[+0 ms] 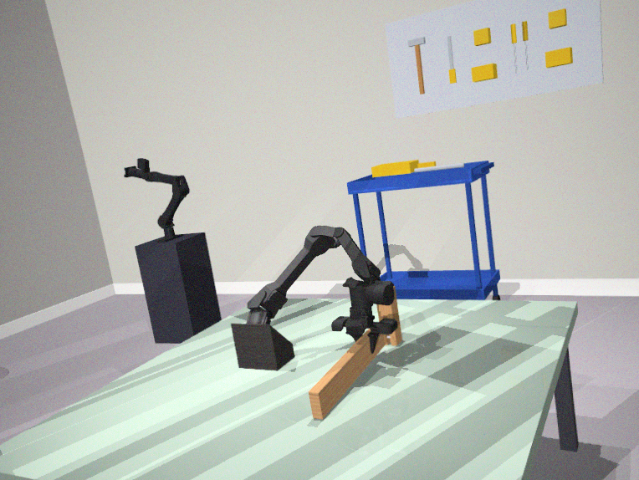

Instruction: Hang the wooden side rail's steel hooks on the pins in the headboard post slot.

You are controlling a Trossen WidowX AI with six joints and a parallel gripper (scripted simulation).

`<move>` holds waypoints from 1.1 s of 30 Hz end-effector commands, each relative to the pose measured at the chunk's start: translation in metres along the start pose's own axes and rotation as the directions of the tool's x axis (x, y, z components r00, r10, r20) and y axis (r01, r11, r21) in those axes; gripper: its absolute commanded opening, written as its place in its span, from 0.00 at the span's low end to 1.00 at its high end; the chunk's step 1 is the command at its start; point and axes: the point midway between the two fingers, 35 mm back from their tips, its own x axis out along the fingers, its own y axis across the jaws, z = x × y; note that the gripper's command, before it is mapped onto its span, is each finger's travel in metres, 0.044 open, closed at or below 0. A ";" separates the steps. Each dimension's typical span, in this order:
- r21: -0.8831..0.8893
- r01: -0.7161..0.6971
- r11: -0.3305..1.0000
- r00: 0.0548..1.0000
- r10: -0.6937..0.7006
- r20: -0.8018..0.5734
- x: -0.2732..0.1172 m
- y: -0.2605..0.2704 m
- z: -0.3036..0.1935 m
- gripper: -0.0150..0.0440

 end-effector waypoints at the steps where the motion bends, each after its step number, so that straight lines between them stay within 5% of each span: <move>1: -0.009 -0.017 1.000 1.000 0.017 0.005 -0.005 0.005 -0.001 0.25; 33: -0.009 -0.017 1.000 1.000 0.017 0.005 -0.004 0.007 -0.005 0.25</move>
